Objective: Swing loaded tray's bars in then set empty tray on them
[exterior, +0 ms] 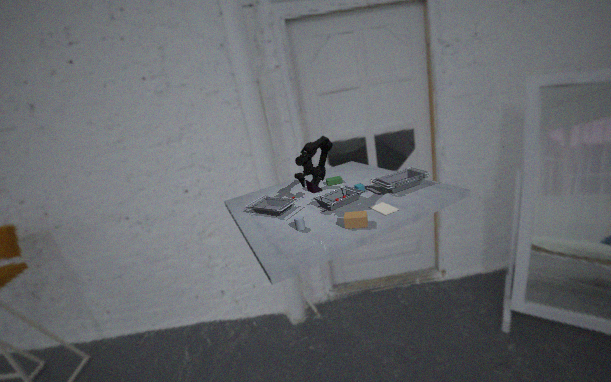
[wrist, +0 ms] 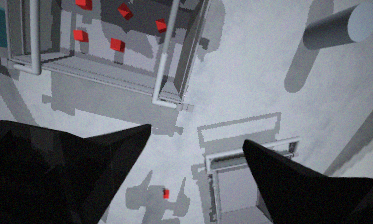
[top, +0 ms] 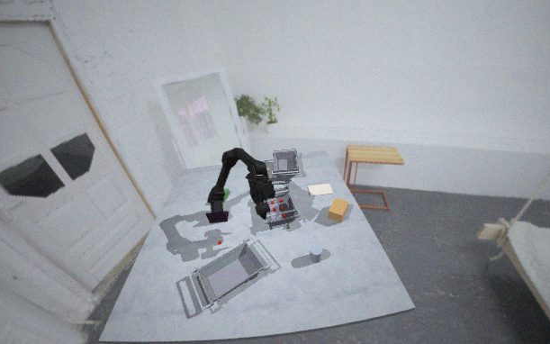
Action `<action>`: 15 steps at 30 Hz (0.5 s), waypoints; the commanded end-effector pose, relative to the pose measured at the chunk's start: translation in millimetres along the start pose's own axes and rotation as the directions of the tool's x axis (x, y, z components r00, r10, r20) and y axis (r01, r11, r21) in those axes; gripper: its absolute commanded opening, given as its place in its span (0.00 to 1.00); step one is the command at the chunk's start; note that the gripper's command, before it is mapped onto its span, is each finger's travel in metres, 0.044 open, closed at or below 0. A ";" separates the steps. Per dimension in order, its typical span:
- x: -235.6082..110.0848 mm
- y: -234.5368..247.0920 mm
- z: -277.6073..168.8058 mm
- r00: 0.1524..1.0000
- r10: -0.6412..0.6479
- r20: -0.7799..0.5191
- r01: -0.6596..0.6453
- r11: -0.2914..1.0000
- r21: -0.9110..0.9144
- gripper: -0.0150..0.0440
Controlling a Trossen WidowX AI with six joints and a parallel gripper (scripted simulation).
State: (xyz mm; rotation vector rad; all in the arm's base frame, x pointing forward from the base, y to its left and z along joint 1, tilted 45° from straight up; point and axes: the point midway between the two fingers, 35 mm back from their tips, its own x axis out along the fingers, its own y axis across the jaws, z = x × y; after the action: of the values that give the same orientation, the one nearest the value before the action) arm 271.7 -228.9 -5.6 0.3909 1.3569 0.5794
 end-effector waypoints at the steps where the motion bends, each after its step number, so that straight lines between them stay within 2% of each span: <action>1: 6.6 -42.1 -56.2 1.000 0.006 -0.023 -0.007 0.999 -0.052 1.00; 9: 31.1 -90.8 -176.0 0.998 0.056 -0.039 -0.061 0.987 -0.150 1.00; 13: 51.4 -101.9 -238.4 0.995 0.095 -0.028 -0.099 0.958 -0.268 1.00; 15: 55.9 -102.7 -249.9 0.994 0.104 -0.024 -0.107 0.951 -0.291 1.00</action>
State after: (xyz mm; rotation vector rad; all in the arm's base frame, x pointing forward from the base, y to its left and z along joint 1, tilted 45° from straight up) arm 75.6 -299.4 -136.7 0.2499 1.2783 0.7959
